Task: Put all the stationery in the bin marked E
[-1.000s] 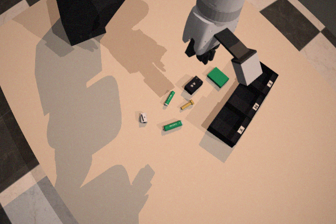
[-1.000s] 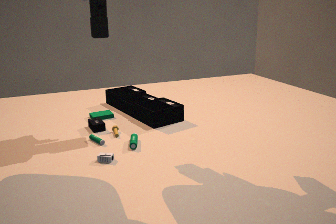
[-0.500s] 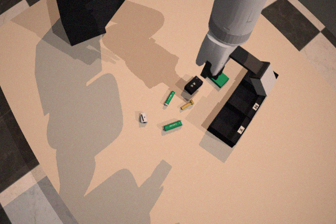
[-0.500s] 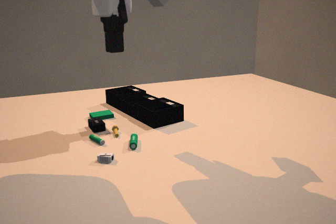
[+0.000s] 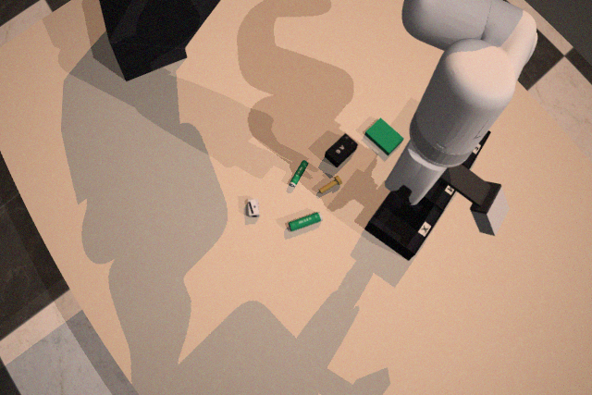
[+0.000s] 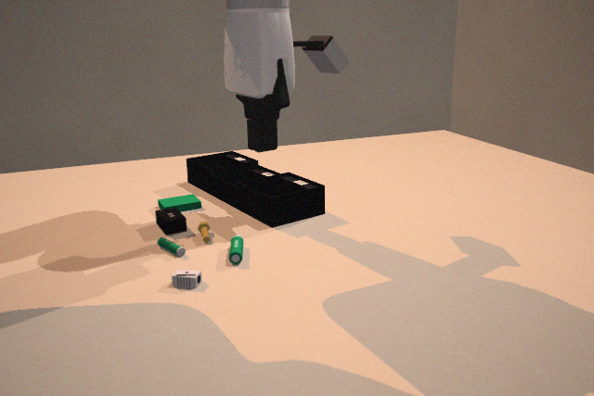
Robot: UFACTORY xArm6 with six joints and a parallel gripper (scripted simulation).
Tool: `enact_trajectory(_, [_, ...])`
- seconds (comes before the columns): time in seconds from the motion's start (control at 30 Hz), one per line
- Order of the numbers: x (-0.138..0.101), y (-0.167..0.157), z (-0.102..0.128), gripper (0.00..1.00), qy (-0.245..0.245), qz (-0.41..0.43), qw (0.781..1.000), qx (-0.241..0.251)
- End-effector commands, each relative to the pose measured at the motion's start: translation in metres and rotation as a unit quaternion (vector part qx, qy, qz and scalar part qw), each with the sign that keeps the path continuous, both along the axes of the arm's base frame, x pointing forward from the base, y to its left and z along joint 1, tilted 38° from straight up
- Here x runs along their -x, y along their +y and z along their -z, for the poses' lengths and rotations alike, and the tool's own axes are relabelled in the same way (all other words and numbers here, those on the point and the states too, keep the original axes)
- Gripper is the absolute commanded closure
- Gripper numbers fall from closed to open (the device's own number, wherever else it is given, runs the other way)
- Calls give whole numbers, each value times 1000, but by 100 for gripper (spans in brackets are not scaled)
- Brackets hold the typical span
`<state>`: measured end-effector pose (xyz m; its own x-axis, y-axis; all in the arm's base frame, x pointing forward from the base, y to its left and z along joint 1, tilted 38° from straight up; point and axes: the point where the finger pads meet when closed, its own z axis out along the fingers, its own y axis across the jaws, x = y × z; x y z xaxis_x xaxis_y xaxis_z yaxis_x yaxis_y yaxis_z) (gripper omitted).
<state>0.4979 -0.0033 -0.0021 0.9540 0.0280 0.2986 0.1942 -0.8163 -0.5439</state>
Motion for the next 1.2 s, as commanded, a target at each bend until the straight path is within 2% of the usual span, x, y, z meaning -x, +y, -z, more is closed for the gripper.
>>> enact_trajectory(0.0, [-26,8,11,93,-1,0,1000,0])
enact_trajectory(0.2, [-26,8,11,93,-1,0,1000,0])
enact_trajectory(0.93, [-37,38,52,93,-1,0,1000,0])
enact_trajectory(1.17, [-37,38,52,93,-1,0,1000,0])
